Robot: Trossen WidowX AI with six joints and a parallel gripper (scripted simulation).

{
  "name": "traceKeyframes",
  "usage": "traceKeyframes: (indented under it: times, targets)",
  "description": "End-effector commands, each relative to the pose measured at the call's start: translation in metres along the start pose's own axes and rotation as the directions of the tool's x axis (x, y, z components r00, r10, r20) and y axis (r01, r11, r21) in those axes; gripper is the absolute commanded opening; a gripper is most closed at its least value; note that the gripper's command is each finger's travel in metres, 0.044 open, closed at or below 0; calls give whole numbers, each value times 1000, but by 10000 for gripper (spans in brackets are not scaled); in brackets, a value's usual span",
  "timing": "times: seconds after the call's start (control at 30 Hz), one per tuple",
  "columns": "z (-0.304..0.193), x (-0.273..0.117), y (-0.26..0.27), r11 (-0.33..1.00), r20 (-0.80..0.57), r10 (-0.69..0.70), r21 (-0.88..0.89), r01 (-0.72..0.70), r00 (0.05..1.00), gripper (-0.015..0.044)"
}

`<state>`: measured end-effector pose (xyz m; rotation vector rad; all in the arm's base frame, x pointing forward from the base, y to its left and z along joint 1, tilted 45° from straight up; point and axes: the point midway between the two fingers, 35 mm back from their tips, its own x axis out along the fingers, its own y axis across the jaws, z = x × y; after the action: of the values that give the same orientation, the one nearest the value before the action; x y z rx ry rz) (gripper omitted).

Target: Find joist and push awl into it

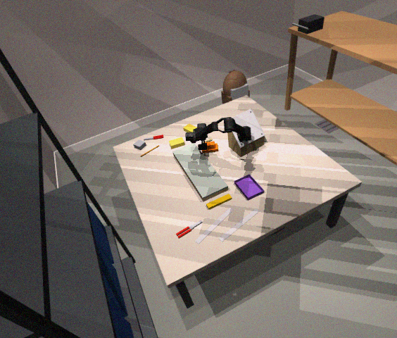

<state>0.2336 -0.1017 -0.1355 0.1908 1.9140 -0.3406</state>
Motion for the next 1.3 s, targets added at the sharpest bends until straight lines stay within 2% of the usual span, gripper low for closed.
traceKeyframes:
  times: [0.0, 0.1, 0.2, 0.3, 0.8, 1.27]
  targets:
    - [-17, 16, 5, 957, 14, 289, -33, -288, 957, 440]
    - [-30, 23, 4, 867, 66, 499, -36, -497, 864, 440]
    - [-40, 24, 3, 742, 166, 667, -56, -668, 727, 440]
    - [-45, 22, 2, 675, 231, 728, -76, -734, 646, 440]
    - [-40, 20, 4, 675, 231, 728, -76, -734, 645, 440]
    - [-40, 35, 20, 675, 231, 728, -76, -734, 645, 440]
